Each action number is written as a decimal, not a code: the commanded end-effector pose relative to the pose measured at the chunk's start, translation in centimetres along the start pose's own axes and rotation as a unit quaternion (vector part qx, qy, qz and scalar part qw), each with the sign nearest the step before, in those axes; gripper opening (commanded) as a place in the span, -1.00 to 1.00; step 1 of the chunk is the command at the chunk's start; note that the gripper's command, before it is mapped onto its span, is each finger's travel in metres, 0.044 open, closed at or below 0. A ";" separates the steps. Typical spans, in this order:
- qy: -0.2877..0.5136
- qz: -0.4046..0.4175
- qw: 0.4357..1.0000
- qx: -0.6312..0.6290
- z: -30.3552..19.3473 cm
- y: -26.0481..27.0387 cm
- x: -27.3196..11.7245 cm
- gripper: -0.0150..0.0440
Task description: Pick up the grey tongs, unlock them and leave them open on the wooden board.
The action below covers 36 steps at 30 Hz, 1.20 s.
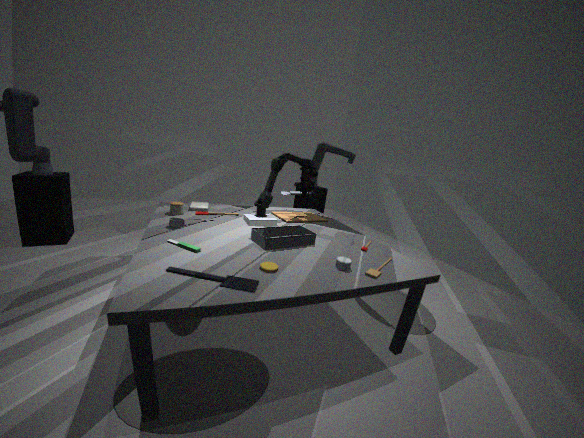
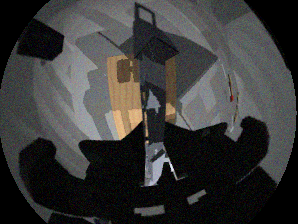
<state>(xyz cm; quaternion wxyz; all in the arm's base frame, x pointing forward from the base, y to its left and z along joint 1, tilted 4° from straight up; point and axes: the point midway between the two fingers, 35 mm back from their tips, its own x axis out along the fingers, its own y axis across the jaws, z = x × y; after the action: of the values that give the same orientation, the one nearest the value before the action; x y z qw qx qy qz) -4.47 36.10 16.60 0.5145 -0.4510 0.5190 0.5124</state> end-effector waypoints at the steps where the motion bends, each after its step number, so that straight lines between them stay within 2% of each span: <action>1: 0.017 0.004 1.000 0.002 0.0 -0.1 -0.2 -1.00; 12: 0.019 0.004 1.000 0.003 0.0 -0.1 0.1 -1.00; 36: 0.018 0.004 1.000 0.003 0.3 0.0 4.0 -1.00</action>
<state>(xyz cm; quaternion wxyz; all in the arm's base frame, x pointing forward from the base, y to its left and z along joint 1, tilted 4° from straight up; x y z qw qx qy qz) -4.63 36.64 13.01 0.5041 -0.4579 0.5309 0.5043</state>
